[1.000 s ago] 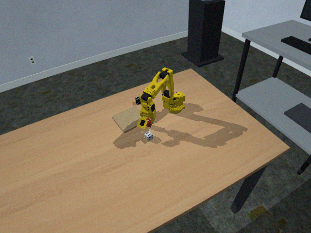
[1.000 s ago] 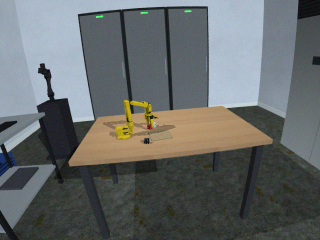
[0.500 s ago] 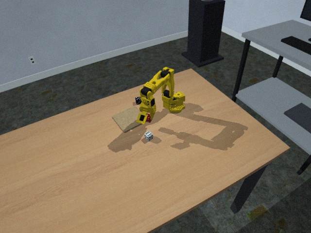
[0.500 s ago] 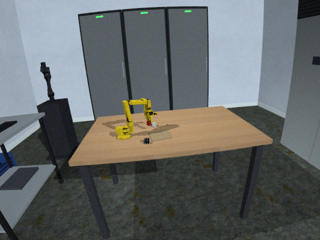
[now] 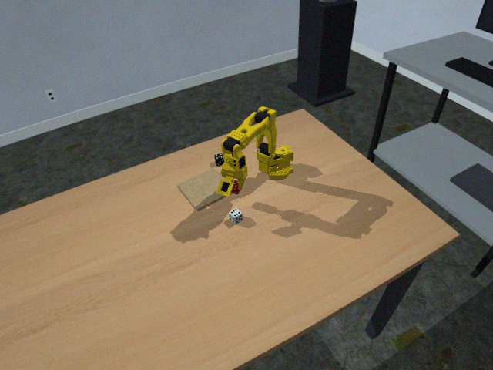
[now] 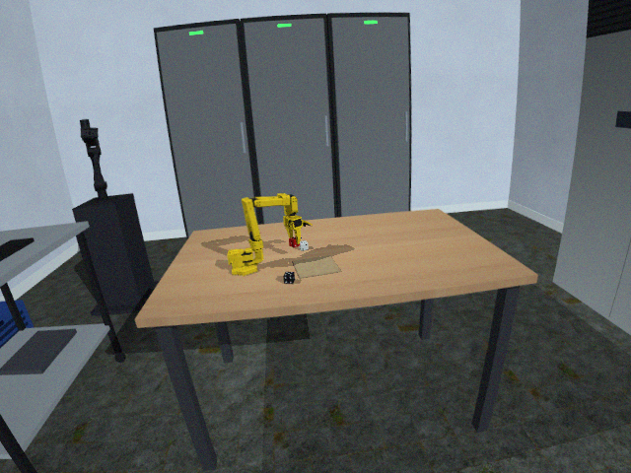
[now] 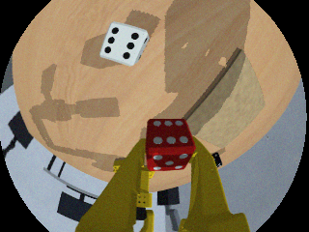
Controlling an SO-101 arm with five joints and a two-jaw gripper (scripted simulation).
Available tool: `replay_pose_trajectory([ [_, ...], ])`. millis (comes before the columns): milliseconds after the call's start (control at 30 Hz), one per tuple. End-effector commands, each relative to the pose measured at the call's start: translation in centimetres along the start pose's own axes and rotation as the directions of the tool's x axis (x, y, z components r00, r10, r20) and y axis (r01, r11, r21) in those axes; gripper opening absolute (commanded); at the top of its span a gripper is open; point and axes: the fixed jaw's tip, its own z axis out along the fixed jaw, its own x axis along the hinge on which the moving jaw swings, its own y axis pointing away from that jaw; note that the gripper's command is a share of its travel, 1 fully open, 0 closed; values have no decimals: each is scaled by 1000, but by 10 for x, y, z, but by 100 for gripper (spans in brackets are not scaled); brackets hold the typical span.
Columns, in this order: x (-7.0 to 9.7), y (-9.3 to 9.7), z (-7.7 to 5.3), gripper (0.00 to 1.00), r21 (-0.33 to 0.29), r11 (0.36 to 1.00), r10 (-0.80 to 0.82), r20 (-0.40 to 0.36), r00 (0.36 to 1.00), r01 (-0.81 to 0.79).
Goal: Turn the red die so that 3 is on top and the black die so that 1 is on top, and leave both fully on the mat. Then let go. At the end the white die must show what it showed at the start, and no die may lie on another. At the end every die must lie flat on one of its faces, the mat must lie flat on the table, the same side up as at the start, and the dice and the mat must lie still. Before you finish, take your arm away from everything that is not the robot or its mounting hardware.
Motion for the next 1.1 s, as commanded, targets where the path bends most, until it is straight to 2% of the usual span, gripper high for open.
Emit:
replay_pose_trajectory([
  [0, -6, 0, -10, 0, 14, 1000, 0, 62, 998, 0],
  [367, -6, 0, -10, 0, 15, 1000, -18, 62, 998, 17],
  [733, -5, 0, -10, 0, 24, 986, -164, 59, 985, 163],
  [900, -4, -1, -10, 0, 32, 950, -312, 55, 949, 311],
  [1067, -3, -1, -10, 0, 42, 874, -486, 48, 873, 484],
])
